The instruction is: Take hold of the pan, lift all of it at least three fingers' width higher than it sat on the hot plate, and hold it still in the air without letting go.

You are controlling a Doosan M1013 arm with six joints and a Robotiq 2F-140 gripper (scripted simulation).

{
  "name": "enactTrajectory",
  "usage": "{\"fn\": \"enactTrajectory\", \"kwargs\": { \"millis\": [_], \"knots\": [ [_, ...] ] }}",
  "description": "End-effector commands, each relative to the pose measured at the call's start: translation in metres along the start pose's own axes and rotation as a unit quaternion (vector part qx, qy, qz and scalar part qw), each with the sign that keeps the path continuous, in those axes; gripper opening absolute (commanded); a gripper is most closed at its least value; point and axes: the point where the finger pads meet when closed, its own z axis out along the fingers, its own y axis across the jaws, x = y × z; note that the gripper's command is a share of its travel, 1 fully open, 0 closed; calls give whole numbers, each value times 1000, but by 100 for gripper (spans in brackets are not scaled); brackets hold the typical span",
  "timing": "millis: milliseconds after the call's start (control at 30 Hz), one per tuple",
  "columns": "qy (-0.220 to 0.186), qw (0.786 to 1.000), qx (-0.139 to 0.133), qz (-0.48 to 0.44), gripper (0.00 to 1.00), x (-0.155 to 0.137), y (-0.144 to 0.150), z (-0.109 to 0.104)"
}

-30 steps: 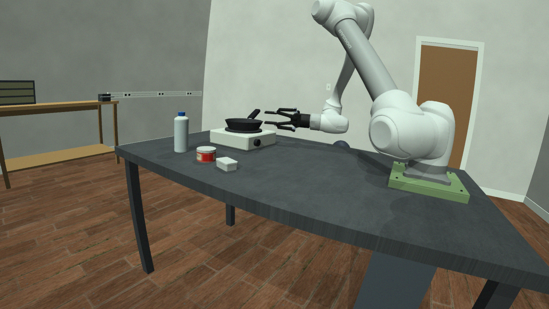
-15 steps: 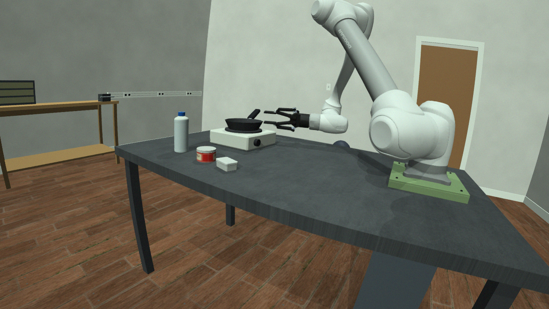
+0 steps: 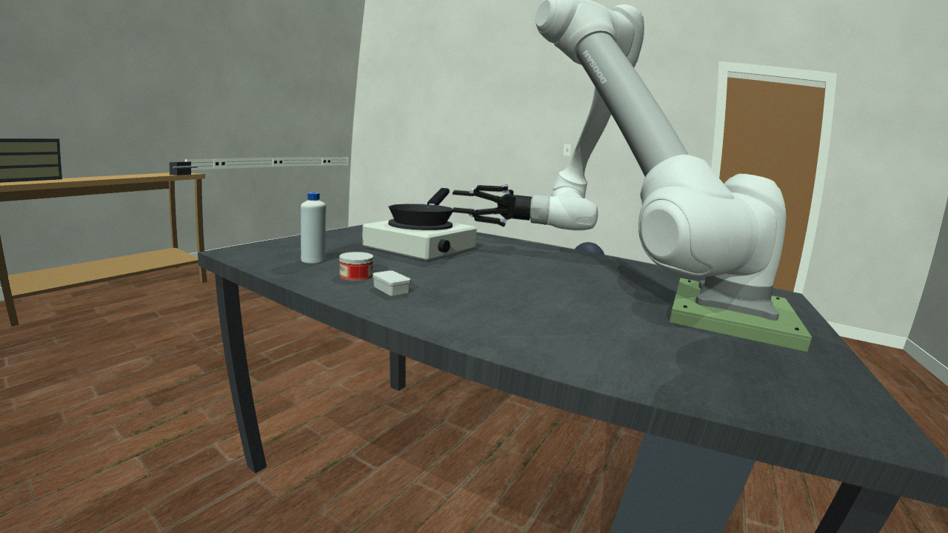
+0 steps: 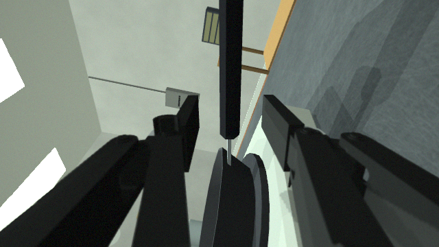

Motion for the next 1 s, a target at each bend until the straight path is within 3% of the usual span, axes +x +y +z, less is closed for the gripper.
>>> {"fn": "enactTrajectory", "kwargs": {
  "millis": [0,967],
  "knots": [
    [1,1000,-3,1,41,1,2,6],
    [1,1000,-3,2,41,1,2,46]
  ]
}}
